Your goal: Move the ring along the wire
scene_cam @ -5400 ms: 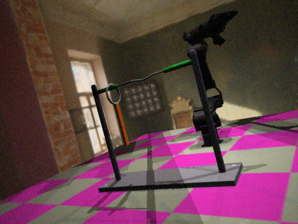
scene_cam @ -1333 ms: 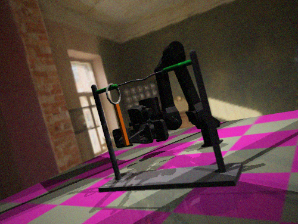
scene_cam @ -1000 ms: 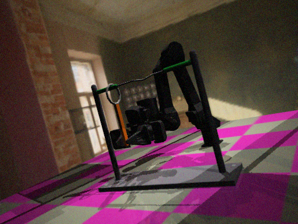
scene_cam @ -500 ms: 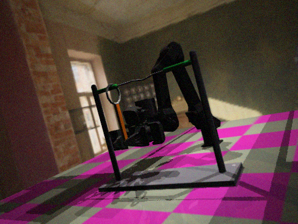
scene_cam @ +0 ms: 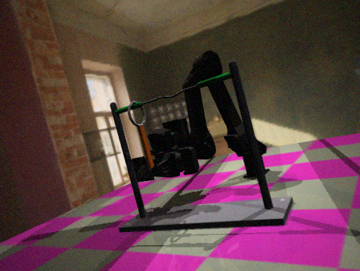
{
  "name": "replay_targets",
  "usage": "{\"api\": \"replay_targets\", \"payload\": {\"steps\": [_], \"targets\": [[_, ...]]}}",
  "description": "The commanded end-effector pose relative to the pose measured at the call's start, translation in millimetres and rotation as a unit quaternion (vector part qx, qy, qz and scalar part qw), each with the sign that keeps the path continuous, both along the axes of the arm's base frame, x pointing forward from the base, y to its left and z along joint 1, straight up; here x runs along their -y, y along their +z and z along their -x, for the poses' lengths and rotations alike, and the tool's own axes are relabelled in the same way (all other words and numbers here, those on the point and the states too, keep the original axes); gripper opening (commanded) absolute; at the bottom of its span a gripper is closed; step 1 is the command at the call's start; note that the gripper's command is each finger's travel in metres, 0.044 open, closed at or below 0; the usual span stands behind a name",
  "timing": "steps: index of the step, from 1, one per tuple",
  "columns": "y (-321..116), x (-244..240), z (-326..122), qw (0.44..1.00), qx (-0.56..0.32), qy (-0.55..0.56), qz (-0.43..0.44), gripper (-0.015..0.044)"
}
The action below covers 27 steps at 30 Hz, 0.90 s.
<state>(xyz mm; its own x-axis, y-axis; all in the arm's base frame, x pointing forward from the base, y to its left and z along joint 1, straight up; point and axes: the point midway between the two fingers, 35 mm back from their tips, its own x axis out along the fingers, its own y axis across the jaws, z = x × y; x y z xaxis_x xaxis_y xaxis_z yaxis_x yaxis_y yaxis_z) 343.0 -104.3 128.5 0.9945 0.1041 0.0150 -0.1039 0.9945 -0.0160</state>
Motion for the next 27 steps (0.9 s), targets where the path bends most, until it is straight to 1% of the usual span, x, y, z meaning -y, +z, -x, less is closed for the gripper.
{"api": "replay_targets", "payload": {"steps": [1, 7, 19, 27], "targets": [[0.2, 0.8, -0.5, 1.000, 0.000, -0.002, -0.002, 0.0160], [0.2, 0.8, -0.5, 1.000, 0.000, -0.002, -0.002, 0.0160], [0.1, 0.0, -0.1, 1.000, 0.000, 0.000, 0.000, -0.0150], [0.9, 0.0, -0.1, 1.000, 0.000, 0.000, 0.000, -0.0150]]}}
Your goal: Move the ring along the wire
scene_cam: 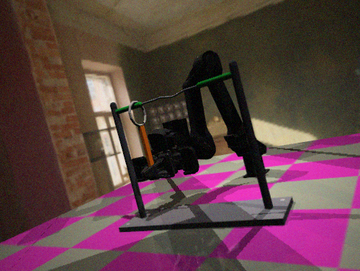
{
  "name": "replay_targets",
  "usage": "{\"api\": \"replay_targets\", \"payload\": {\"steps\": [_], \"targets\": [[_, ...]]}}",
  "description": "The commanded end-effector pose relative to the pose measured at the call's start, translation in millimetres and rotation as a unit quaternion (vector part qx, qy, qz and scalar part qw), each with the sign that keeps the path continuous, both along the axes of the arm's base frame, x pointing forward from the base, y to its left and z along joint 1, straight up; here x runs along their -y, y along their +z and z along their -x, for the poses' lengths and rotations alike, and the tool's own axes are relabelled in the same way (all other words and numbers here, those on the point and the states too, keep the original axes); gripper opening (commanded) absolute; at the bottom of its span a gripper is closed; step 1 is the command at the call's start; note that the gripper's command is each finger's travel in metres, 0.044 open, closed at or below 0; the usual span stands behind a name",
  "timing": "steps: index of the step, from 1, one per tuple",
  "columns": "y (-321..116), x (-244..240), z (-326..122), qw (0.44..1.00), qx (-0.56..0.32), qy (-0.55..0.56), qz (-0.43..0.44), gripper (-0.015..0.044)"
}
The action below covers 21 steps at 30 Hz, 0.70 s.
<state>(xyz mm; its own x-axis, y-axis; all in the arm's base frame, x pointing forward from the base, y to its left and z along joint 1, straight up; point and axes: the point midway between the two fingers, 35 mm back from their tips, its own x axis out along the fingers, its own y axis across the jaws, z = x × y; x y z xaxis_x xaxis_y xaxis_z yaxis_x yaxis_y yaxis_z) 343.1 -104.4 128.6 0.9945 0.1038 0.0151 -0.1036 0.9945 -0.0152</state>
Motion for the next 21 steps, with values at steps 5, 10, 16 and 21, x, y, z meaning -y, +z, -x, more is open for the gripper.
{"api": "replay_targets", "payload": {"steps": [5, 10, 16, 21], "targets": [[7, 0, 0, 1.000, 0.000, -0.001, 0.000, -0.0150], [17, 0, 0, 1.000, 0.000, -0.003, -0.001, -0.0150], [19, -1, 0, 1.000, 0.000, -0.003, -0.001, -0.0150], [19, -1, 0, 1.000, 0.000, -0.003, -0.001, -0.0150]]}}
